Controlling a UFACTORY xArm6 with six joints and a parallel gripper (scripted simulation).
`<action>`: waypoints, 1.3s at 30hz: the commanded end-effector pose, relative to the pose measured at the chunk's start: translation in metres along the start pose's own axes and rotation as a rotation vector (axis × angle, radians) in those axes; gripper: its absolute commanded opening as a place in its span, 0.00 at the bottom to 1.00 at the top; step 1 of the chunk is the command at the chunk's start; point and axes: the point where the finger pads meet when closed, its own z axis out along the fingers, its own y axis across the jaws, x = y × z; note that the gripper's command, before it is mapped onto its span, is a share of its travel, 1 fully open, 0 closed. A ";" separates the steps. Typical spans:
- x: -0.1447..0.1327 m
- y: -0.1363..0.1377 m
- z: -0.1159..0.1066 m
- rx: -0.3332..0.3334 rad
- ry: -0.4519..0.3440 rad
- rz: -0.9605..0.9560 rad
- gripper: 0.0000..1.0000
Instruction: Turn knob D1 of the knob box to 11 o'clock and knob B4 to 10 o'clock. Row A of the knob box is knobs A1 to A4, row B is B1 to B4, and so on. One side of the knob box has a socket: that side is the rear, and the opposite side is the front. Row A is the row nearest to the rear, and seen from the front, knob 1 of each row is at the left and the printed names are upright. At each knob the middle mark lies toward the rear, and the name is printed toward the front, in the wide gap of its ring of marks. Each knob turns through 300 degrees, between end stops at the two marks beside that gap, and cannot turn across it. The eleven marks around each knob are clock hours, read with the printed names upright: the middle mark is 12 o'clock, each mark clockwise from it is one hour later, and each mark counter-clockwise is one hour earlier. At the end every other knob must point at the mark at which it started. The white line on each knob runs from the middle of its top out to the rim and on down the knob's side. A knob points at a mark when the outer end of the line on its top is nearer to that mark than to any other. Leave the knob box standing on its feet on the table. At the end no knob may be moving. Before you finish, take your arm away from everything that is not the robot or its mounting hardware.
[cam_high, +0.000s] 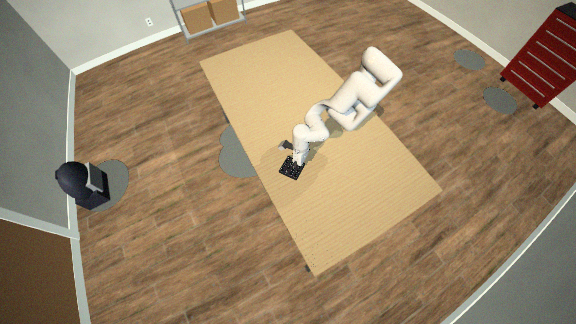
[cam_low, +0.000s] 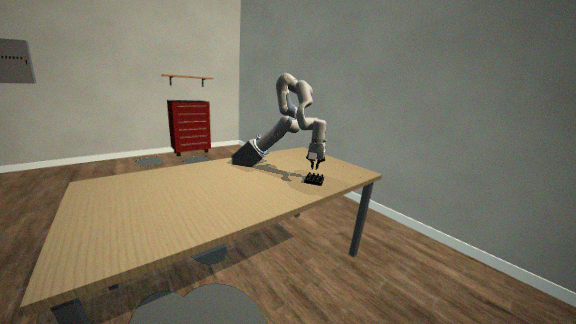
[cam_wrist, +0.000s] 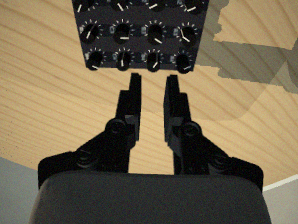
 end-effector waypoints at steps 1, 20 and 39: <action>0.000 -0.001 -0.001 0.003 0.001 -0.001 0.19; 0.013 -0.011 -0.005 -0.004 0.002 -0.303 0.19; 0.044 -0.034 -0.014 -0.008 0.000 -0.966 0.19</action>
